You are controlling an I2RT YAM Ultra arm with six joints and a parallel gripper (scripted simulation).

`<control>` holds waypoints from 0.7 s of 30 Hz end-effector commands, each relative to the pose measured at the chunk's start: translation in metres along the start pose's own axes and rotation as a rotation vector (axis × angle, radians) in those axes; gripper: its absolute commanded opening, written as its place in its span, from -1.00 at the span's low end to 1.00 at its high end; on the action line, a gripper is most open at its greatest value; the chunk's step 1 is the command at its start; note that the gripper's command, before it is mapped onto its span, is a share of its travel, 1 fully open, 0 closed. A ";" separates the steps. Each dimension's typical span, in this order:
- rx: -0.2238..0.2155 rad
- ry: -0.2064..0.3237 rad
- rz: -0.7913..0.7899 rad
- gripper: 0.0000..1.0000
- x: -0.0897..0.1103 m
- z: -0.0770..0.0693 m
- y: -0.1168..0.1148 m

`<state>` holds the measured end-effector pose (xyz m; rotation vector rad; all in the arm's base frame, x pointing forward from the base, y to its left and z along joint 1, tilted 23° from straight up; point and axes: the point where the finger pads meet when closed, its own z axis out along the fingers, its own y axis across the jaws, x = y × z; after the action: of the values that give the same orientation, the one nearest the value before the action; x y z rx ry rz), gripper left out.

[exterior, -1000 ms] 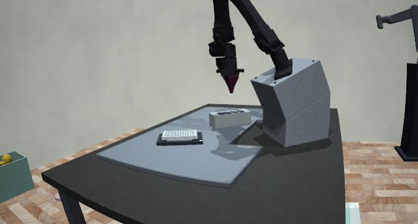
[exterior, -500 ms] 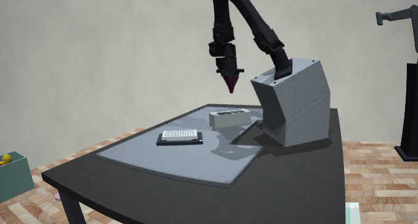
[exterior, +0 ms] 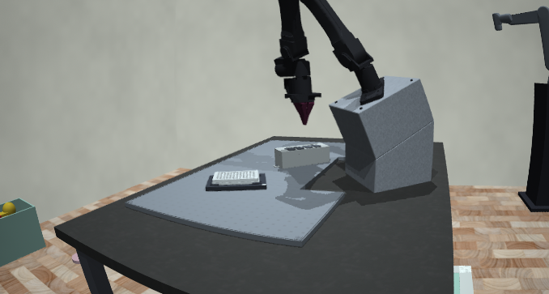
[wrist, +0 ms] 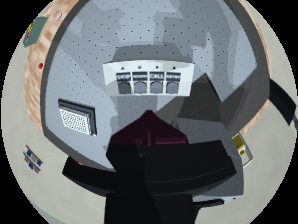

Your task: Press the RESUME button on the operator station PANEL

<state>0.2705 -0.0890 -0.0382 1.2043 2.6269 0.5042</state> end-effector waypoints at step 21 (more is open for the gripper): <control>-0.004 -0.026 -0.004 -1.00 -0.010 0.034 0.003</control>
<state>0.2792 -0.0827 -0.0649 1.2102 2.6304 0.5102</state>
